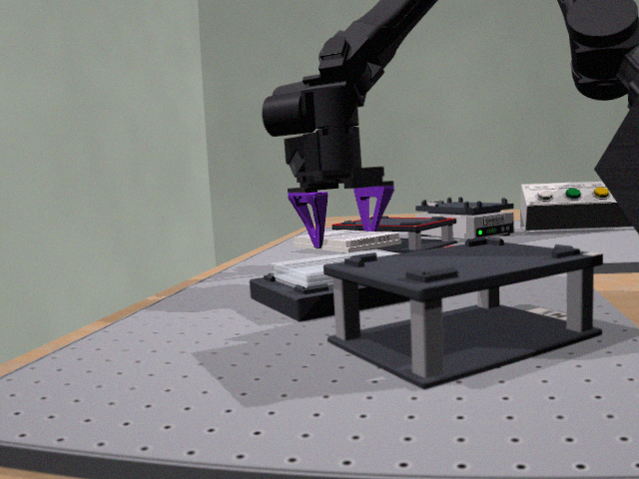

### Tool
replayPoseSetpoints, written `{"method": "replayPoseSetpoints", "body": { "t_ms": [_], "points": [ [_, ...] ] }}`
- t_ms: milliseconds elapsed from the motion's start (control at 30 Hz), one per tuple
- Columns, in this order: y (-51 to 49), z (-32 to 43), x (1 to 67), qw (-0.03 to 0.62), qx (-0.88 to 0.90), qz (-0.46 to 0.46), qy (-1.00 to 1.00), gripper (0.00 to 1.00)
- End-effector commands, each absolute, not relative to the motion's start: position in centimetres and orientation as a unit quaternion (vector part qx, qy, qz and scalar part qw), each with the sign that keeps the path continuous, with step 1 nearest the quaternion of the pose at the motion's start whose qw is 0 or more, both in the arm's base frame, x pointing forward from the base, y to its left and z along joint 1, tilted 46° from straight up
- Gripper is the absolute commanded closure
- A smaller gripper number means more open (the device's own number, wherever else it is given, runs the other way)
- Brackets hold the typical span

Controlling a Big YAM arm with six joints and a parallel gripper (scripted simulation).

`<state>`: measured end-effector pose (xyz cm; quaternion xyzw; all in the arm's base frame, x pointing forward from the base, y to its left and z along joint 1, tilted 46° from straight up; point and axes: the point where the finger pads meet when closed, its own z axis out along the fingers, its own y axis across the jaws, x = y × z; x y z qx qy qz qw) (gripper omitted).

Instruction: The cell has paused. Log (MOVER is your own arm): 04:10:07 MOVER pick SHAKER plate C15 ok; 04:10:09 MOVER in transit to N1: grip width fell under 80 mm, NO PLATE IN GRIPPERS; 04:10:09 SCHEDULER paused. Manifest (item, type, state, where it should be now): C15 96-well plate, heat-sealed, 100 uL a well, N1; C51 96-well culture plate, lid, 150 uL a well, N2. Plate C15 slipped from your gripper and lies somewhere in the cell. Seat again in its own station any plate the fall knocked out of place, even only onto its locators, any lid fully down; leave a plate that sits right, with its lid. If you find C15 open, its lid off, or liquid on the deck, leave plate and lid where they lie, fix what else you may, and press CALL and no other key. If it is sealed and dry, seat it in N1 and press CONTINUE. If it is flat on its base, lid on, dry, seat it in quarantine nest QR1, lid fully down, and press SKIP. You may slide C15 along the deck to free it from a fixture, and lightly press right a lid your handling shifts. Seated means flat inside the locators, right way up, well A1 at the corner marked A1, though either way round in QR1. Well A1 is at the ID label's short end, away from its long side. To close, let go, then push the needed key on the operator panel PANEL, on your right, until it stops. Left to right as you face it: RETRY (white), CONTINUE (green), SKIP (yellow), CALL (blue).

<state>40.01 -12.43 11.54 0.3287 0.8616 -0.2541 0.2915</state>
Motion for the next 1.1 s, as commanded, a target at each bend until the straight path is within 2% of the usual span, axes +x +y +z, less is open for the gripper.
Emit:
{"method": "replayPoseSetpoints", "body": {
  "t_ms": [0, 1067],
  "points": [
    [-11.2, 14.5, 41.2, 0.322, 0.335, -0.240, 0.852, 1.00],
    [-8.8, 17.3, 39.9, 0.323, 0.336, -0.238, 0.852, 1.00]
  ]
}}
